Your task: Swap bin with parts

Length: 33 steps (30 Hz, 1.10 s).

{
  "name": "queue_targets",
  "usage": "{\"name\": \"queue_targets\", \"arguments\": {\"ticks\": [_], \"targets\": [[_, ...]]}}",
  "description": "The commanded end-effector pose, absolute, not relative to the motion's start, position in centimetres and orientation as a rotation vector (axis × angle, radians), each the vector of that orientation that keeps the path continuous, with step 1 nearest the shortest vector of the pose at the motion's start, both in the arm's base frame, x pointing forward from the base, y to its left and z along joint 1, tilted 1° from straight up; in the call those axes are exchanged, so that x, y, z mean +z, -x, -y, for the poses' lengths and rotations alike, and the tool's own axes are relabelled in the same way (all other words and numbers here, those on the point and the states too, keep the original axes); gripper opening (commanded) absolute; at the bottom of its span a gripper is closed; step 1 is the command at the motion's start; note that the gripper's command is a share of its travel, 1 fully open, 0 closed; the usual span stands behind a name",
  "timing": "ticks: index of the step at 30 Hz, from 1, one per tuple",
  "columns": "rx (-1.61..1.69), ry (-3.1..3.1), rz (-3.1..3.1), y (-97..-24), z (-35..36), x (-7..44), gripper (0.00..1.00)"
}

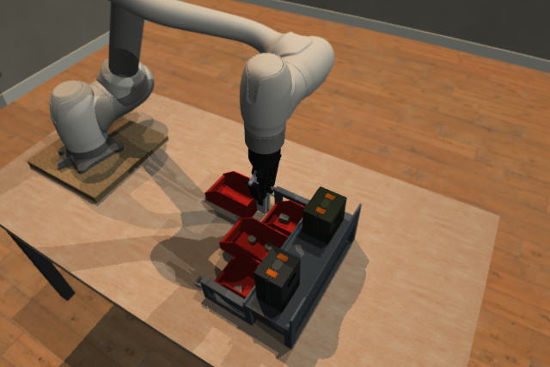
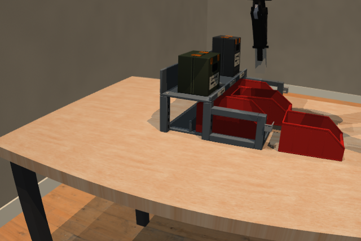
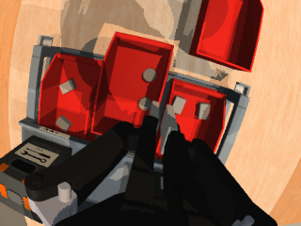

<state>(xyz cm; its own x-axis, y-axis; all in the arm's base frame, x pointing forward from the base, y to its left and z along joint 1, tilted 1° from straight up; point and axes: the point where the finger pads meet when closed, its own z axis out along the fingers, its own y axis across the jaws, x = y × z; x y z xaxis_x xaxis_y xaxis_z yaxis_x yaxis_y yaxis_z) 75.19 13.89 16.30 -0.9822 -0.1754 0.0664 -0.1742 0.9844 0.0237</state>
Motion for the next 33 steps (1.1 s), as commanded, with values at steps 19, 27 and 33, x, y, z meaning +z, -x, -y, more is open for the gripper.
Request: {"name": "queue_targets", "arguments": {"ticks": [19,27,33], "targets": [[-0.028,-0.270,3.061,-75.18,-13.89,16.33,0.10],[-0.029,-0.291,3.060,-75.10,-13.83,16.31,0.10],[-0.036,-0.479,3.043,-74.30,-13.25,16.14,0.10]]}}
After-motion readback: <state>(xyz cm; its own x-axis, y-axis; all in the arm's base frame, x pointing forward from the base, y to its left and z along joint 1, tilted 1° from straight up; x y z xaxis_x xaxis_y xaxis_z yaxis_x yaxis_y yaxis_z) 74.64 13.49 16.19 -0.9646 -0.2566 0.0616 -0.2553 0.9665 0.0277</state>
